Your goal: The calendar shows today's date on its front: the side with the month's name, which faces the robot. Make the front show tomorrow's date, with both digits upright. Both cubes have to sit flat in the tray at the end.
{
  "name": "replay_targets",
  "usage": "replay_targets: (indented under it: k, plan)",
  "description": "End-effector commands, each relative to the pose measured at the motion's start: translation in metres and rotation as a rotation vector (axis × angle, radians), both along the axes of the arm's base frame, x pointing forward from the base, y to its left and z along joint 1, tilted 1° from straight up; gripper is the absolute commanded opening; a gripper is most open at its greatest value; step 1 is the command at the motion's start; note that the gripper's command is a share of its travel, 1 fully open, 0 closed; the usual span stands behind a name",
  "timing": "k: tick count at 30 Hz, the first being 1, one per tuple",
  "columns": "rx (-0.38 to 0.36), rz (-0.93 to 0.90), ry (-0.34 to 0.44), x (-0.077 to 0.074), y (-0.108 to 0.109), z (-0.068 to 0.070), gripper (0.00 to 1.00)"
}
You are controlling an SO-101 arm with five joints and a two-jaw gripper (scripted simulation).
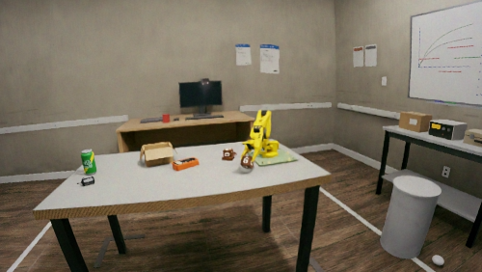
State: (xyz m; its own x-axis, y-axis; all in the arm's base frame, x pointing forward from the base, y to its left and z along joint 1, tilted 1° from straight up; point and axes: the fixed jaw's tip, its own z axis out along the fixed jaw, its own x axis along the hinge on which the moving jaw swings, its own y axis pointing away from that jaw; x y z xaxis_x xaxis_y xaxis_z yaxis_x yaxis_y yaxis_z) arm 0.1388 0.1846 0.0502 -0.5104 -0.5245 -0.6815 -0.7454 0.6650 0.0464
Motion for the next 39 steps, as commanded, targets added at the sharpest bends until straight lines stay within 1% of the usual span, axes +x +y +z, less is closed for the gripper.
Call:
replay_targets:
  k: [1,11,15,20,22,29,36,39]
  plan:
    - [0.04,0.0,-0.04,0.0019,0.0,0.0035,0.0]
    - [0.047,0.0,-0.046,0.0024,0.0005,0.0031,0.0]
    - [0.063,0.001,-0.061,0.0036,0.0019,0.0019,0.0]
    - [0.102,0.002,-0.097,0.006,0.0044,-0.0004,0.0]
    - [0.102,0.002,-0.097,0.006,0.0044,-0.0004,0.0]
    - [0.18,0.005,-0.169,0.0086,0.0068,-0.0027,0.0]
    - [0.259,0.007,-0.244,0.0085,0.0058,-0.0017,0.0]
    - [0.269,0.007,-0.254,0.0083,0.0055,-0.0013,0.0]
